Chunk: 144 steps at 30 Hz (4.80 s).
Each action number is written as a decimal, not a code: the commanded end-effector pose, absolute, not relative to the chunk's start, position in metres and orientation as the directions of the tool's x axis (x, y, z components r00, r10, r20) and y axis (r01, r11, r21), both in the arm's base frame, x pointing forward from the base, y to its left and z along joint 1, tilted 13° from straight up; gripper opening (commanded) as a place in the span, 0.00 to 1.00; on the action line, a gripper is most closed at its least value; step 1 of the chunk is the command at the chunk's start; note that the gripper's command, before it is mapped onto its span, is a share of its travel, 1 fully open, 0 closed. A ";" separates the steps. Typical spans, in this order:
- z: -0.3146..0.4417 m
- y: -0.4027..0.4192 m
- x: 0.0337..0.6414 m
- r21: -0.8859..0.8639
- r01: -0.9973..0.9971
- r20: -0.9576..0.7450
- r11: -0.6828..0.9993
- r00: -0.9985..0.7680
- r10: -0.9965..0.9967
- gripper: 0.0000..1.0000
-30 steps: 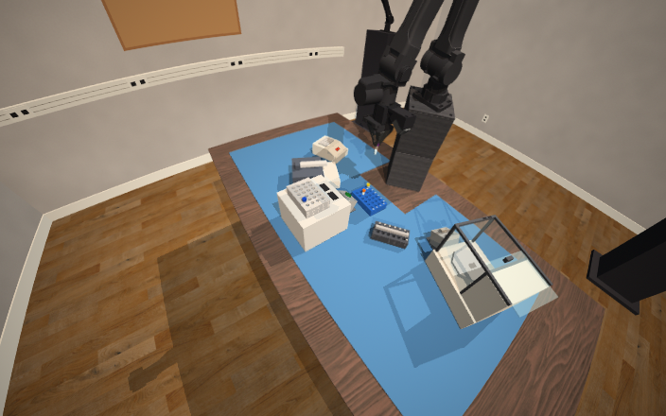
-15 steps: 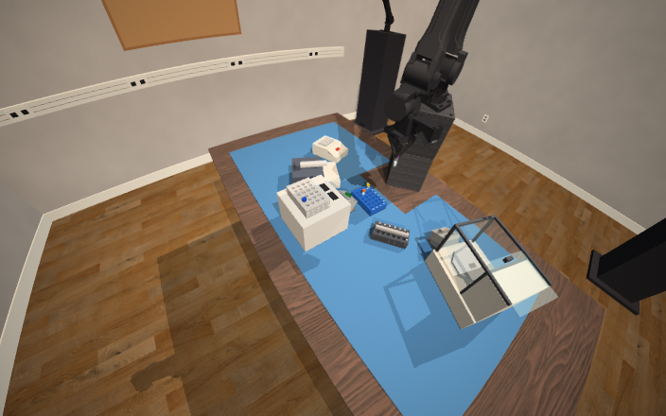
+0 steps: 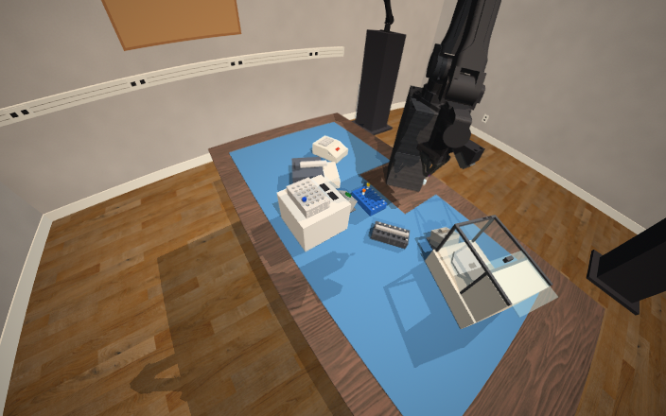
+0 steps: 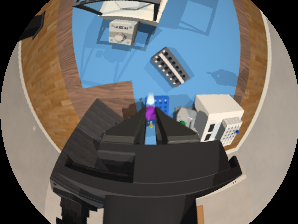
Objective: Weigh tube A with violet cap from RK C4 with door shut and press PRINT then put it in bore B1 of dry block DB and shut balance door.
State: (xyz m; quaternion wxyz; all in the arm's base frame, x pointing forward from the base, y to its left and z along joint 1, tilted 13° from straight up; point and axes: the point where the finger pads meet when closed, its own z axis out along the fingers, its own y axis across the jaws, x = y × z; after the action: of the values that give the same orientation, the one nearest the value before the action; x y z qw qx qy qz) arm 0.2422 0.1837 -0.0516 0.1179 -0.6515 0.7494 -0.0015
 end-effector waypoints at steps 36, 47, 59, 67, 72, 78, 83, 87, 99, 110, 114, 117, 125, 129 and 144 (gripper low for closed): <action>-0.013 0.457 0.234 -0.109 -0.895 -0.217 0.432 -0.403 -0.889 0.09; -0.010 0.442 0.230 -0.107 -0.894 -0.227 0.436 -0.405 -0.886 0.09; -0.010 0.447 0.234 -0.108 -0.897 -0.227 0.429 -0.397 -0.889 0.09; -0.010 0.447 0.234 -0.108 -0.897 -0.227 0.429 -0.397 -0.889 0.09; -0.010 0.447 0.234 -0.108 -0.897 -0.227 0.429 -0.397 -0.889 0.09; -0.010 0.447 0.234 -0.108 -0.897 -0.227 0.429 -0.397 -0.889 0.09; -0.010 0.447 0.234 -0.108 -0.897 -0.227 0.429 -0.397 -0.889 0.09; -0.010 0.447 0.234 -0.108 -0.897 -0.227 0.429 -0.397 -0.889 0.09; -0.027 0.452 0.243 -0.107 -0.891 -0.231 0.442 -0.410 -0.882 0.09; -0.044 0.450 0.244 -0.109 -0.896 -0.222 0.430 -0.400 -0.889 0.09; -0.049 0.455 0.245 -0.110 -0.899 -0.228 0.424 -0.392 -0.891 0.09; -0.052 0.457 0.249 -0.110 -0.897 -0.234 0.427 -0.395 -0.889 0.09; -0.062 0.459 0.250 -0.110 -0.899 -0.233 0.425 -0.392 -0.890 0.09; -0.071 0.455 0.250 -0.110 -0.898 -0.224 0.426 -0.395 -0.891 0.09; -0.093 0.458 0.252 -0.109 -0.899 -0.222 0.424 -0.393 -0.892 0.09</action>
State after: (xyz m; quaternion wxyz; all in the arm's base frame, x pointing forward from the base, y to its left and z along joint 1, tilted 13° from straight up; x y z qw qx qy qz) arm 0.2449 0.4499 -0.0892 0.1188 -0.5331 0.8376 0.0107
